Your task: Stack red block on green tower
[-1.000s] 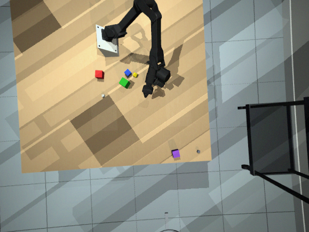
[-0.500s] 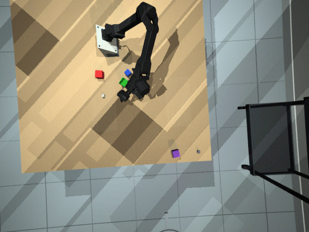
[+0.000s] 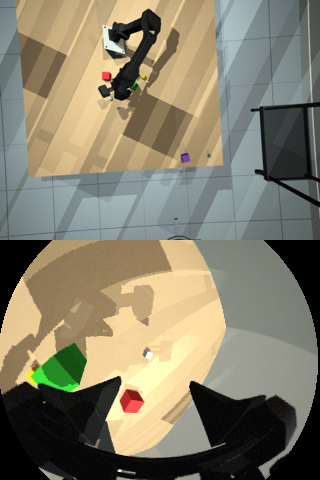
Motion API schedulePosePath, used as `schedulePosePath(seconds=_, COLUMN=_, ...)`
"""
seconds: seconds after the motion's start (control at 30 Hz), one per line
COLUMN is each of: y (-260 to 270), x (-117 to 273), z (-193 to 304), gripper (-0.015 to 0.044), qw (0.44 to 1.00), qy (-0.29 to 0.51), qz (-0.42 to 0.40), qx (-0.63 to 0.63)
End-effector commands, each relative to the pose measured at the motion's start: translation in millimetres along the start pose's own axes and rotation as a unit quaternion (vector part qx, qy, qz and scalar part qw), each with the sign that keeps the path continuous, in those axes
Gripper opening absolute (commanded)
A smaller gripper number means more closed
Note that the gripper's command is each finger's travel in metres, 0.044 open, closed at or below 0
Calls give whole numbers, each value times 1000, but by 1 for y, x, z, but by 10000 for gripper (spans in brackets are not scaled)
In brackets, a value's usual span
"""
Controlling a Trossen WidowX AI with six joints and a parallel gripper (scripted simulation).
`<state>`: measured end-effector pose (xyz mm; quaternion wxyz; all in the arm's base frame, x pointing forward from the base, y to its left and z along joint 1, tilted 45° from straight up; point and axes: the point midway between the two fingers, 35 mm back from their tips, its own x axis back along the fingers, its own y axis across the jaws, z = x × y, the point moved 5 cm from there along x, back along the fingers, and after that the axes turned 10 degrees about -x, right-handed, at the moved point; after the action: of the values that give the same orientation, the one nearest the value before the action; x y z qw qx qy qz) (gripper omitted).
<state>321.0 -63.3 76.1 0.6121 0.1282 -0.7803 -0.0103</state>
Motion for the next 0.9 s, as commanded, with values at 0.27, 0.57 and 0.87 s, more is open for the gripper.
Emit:
schedulePosePath(seconds=0.27, y=-44, x=-18, z=73, gripper=440, qw=981, qy=82, qz=-114, qx=-132)
schedulePosePath(seconds=0.57, y=-61, x=-21, z=123, gripper=440, qw=938, qy=102, qz=-229, qx=-241)
schedulePosePath(seconds=0.87, y=-62, x=-21, z=131, gripper=440, qw=921, qy=100, qz=-261, qx=-270)
